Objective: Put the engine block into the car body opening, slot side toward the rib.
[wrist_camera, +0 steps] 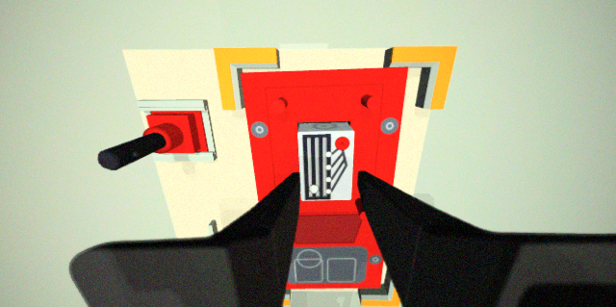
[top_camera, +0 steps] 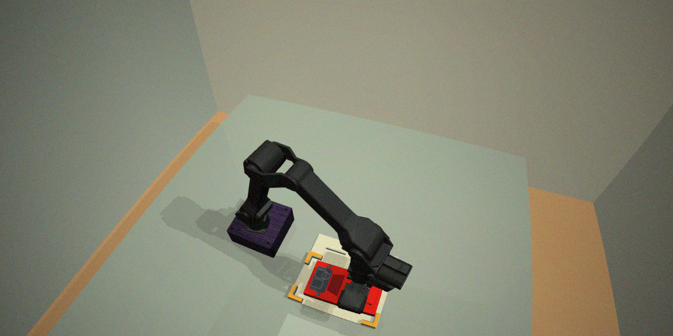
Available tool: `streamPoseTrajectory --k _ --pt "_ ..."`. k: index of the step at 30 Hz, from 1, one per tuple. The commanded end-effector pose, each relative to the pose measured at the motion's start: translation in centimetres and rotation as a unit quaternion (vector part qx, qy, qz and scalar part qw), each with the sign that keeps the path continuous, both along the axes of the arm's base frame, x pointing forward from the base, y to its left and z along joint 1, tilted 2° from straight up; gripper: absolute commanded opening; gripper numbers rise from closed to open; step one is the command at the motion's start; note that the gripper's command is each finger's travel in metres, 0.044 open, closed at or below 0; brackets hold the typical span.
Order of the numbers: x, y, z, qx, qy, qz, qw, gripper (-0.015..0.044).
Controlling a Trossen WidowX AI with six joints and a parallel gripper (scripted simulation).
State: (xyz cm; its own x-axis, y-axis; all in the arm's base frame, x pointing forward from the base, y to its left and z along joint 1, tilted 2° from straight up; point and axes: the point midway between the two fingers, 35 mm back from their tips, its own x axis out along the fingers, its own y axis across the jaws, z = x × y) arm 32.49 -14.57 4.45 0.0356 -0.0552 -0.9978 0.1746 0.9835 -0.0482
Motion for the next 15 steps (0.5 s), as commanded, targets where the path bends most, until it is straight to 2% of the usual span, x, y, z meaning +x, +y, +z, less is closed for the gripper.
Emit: streamPoseTrajectory --k 1,4,15 --pt "0.03 0.04 0.17 0.001 -0.002 -0.001 1.0 0.0072" --pt "0.03 0.04 0.17 0.001 -0.002 -0.001 1.0 0.0" --pt "0.02 0.03 0.09 0.001 -0.001 0.0 1.0 0.0"
